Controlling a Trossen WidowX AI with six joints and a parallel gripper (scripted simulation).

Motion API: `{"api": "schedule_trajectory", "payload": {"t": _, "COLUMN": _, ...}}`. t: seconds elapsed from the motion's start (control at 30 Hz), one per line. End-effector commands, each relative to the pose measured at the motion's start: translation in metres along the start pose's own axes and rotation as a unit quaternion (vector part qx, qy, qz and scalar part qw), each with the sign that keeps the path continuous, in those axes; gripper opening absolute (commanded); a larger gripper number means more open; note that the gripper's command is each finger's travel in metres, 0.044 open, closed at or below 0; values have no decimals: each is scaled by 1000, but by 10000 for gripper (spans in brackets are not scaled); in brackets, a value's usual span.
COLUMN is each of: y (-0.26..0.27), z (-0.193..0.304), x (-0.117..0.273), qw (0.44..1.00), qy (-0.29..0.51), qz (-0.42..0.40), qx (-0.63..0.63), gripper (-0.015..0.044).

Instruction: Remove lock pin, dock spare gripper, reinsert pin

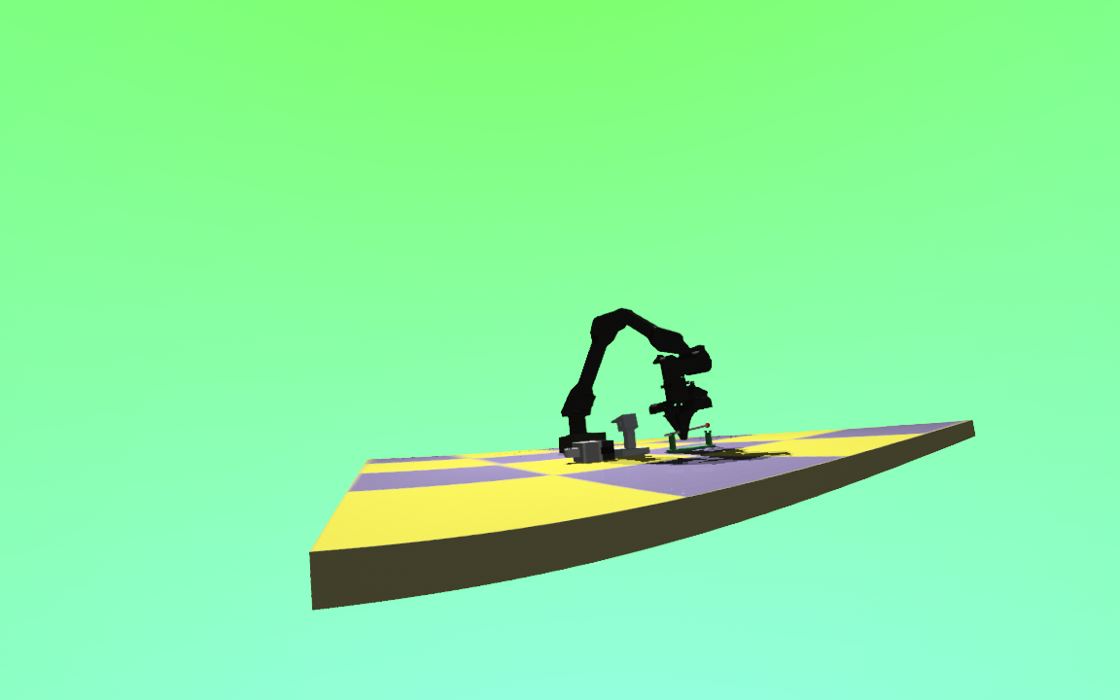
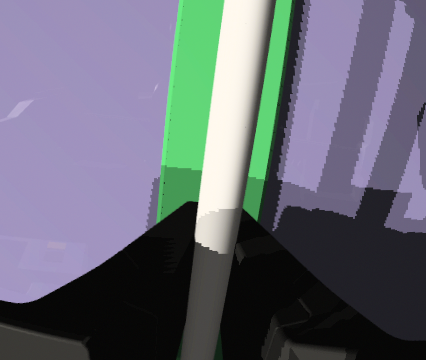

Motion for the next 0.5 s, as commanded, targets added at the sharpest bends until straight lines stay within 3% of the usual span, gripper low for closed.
{"api": "schedule_trajectory", "payload": {"t": 0.0, "y": 1, "z": 1, "x": -7, "qw": 1000, "qy": 0, "qz": 0, "qx": 1, "gripper": 0}}
{"api": "schedule_trajectory", "payload": {"t": 0.47, "y": 1, "z": 1, "x": -9, "qw": 1000, "qy": 0, "qz": 0, "qx": 1, "gripper": 0}}
Point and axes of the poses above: the point midway between the two fingers, 35 mm back from their tips, its own x axis back along the fingers, its own y axis across the jaws, z = x × y, the point moved 6 cm from there along x, back along the fingers, and after that the axes turned 1 degree about -x, right-handed, at the moved point
